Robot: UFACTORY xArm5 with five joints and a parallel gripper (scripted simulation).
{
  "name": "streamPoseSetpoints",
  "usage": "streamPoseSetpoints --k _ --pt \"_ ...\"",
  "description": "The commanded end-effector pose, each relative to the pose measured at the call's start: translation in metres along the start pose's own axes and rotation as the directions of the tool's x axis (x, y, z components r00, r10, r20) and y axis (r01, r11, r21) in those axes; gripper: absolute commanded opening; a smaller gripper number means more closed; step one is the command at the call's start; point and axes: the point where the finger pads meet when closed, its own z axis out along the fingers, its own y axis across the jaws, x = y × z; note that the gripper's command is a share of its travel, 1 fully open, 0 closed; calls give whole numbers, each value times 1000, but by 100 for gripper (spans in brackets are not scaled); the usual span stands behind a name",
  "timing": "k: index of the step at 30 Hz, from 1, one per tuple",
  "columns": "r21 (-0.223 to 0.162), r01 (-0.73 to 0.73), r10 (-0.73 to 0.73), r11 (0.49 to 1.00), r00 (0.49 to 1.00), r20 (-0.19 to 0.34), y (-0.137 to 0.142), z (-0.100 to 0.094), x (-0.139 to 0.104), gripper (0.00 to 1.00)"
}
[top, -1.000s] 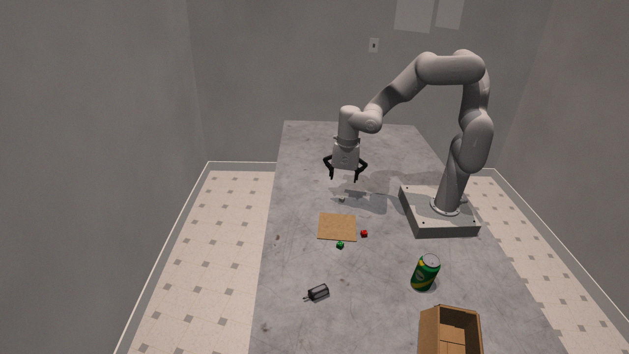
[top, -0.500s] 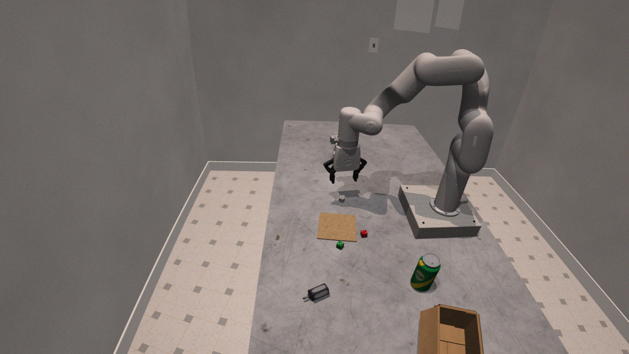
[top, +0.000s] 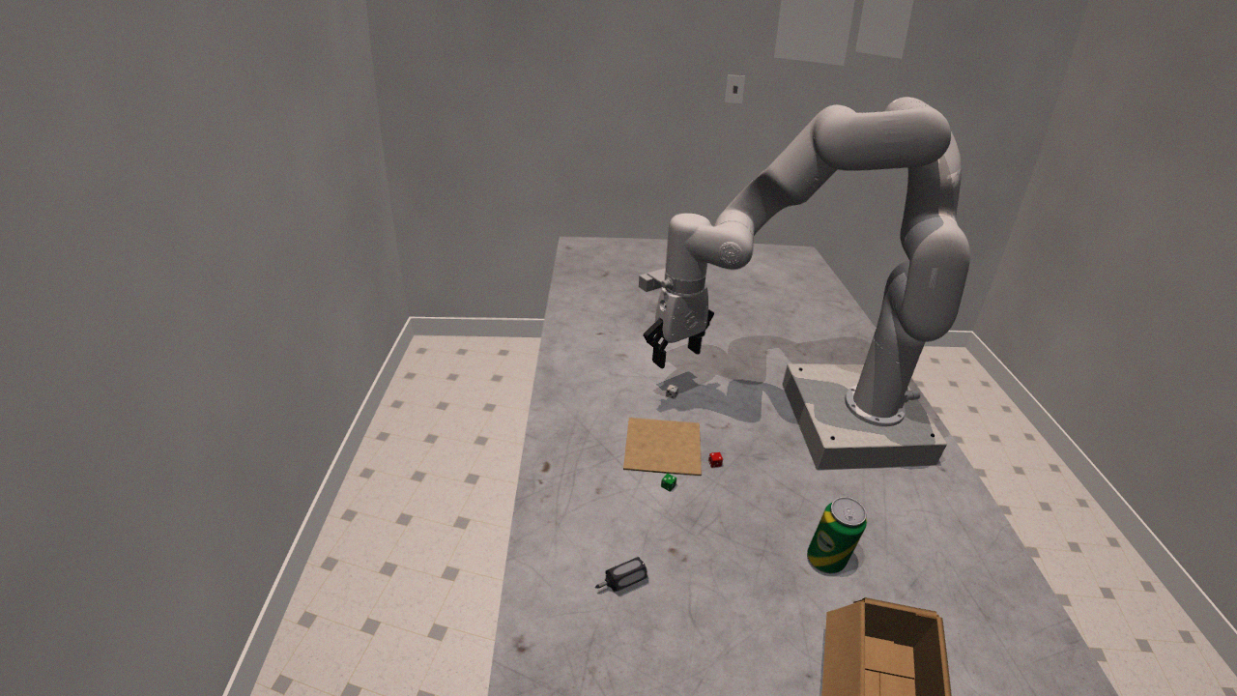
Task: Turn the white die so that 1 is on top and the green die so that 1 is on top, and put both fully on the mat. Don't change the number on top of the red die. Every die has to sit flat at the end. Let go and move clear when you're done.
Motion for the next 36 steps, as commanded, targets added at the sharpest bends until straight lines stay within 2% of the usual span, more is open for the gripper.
streamPoseSetpoints --k 1,9,11,16,20,29,30,36 --pt "2 173 -173 985 985 -4 0 1 0 100" --pt "1 382 -382 924 924 -4 0 4 0 100" --pt "1 382 -382 924 924 -4 0 4 0 100" --pt "1 535 -535 845 845 -4 1 7 -1 100" --pt "0 594 -594 804 804 -4 1 8 -1 100" --pt "0 617 -617 787 787 -4 1 8 -1 100" --pt "0 617 -617 787 787 -4 1 8 -1 36" --pt "0 617 -617 787 787 -4 1 8 -1 36"
